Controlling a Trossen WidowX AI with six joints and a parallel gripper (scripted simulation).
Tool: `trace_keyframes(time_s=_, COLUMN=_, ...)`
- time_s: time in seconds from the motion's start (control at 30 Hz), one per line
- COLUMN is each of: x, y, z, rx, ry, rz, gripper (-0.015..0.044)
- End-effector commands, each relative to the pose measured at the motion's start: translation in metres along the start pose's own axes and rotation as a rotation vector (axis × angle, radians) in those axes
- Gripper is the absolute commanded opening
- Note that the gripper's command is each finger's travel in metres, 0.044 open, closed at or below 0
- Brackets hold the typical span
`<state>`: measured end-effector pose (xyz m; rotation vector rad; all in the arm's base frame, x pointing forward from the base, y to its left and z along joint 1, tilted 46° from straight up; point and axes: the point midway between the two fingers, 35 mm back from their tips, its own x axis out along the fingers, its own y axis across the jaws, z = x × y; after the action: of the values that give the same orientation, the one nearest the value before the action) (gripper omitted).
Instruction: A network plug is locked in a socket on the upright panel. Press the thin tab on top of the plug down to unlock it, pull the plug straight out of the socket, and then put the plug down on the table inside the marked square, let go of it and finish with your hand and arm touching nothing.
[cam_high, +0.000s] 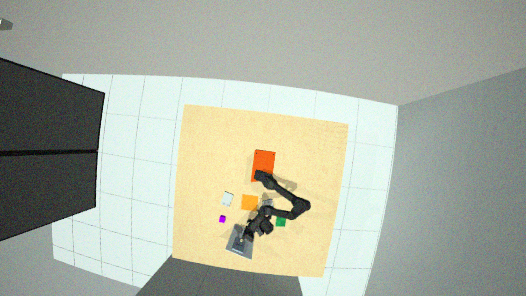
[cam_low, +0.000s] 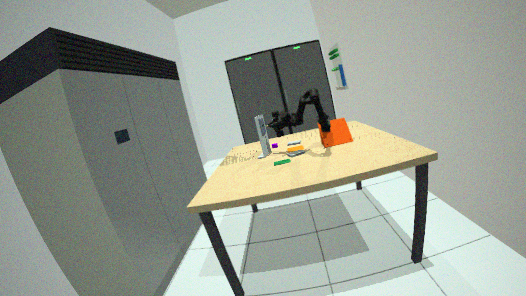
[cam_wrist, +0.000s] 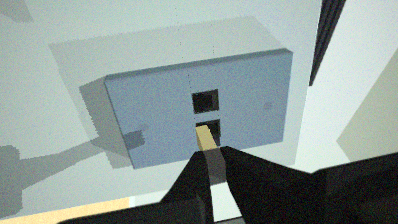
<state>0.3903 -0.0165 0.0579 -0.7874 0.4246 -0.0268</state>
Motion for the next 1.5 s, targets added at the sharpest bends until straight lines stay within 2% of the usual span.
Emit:
trace_keyframes(time_s=0.0, x=-0.003, y=-0.002, z=0.001, rx=-0.003, ry=-0.008, rz=-0.003, gripper=0.0)
trace_keyframes(time_s=1.47, x=-0.025, y=-0.001, z=-0.014, rx=-0.004, ry=-0.007, rz=-0.002, gripper=0.0)
